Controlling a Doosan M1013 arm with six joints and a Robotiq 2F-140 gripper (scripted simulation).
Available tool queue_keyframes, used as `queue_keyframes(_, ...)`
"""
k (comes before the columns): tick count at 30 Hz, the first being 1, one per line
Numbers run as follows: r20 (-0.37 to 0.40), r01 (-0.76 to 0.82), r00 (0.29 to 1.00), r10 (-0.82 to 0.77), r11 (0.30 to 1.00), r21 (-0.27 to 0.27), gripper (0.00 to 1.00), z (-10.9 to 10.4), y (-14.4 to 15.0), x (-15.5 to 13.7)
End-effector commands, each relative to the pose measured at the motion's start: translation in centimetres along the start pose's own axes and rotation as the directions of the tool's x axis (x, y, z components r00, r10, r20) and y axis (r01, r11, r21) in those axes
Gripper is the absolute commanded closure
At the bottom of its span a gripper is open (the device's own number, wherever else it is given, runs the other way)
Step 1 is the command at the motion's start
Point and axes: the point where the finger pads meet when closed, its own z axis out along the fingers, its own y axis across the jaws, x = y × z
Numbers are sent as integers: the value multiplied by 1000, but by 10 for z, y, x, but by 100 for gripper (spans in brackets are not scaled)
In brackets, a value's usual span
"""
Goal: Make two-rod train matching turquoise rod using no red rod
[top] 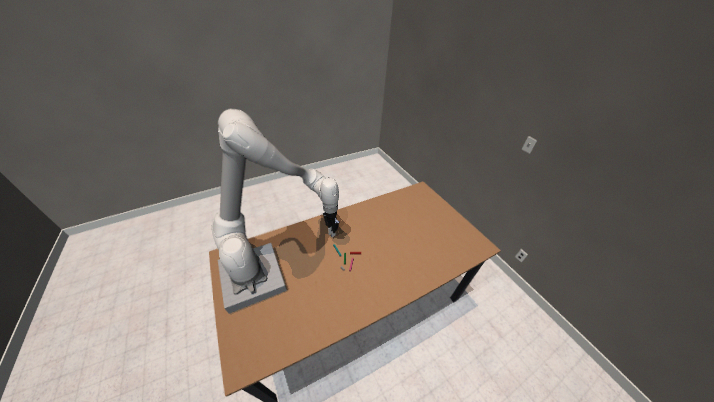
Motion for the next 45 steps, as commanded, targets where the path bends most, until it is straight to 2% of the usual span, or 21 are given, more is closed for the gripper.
queue_keyframes(1,0,0,1000,0,1000,0,85,-17,0,0)
queue_keyframes(13,0,0,1000,0,1000,0,85,-67,0,0)
queue_keyframes(20,0,0,1000,0,1000,0,85,-75,0,0)
queue_keyframes(21,0,0,1000,0,1000,0,0,-75,0,0)
queue_keyframes(42,0,0,1000,0,1000,0,0,-75,0,0)
queue_keyframes(45,0,20,1000,-20,1000,0,0,-74,-9,1)
